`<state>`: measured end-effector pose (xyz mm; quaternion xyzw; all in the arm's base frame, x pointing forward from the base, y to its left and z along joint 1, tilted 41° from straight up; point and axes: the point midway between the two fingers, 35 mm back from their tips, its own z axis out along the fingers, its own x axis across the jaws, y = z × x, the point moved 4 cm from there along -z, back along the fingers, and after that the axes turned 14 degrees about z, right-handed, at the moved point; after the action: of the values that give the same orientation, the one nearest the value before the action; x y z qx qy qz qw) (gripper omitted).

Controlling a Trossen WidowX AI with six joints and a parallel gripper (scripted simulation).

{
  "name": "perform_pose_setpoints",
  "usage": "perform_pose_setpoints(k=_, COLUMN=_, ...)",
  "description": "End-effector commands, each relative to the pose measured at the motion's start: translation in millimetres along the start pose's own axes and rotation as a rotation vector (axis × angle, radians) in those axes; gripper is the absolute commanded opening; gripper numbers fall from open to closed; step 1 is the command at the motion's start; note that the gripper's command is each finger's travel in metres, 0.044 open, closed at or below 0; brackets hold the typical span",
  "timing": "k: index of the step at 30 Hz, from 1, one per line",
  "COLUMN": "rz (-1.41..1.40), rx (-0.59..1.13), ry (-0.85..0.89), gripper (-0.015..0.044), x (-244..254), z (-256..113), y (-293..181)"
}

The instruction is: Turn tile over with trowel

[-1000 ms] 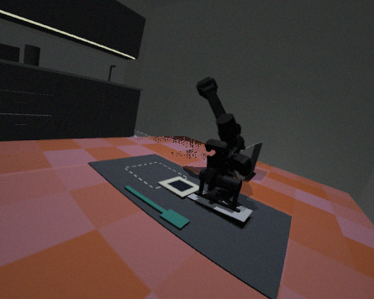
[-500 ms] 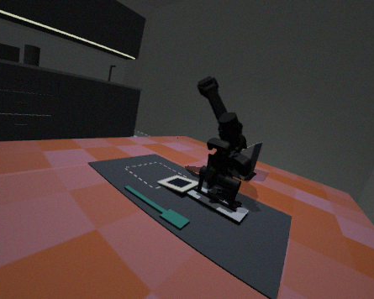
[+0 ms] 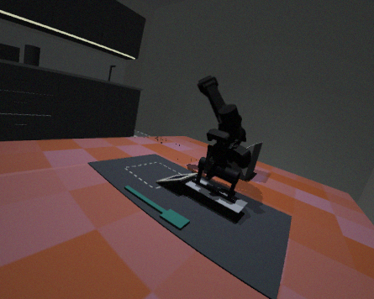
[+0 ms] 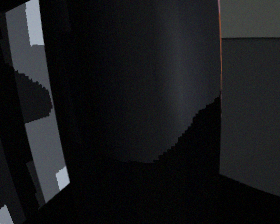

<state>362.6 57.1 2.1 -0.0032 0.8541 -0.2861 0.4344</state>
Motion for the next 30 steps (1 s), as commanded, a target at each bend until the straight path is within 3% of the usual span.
perform_pose_setpoints(k=1, rz=0.018, rx=0.001, ry=-0.016, gripper=0.0000, x=-11.2, z=-4.9, y=-2.7)
perform_pose_setpoints(k=30, rz=0.017, rx=0.002, ry=-0.016, gripper=0.0000, x=-38.4, z=-19.2, y=-45.2)
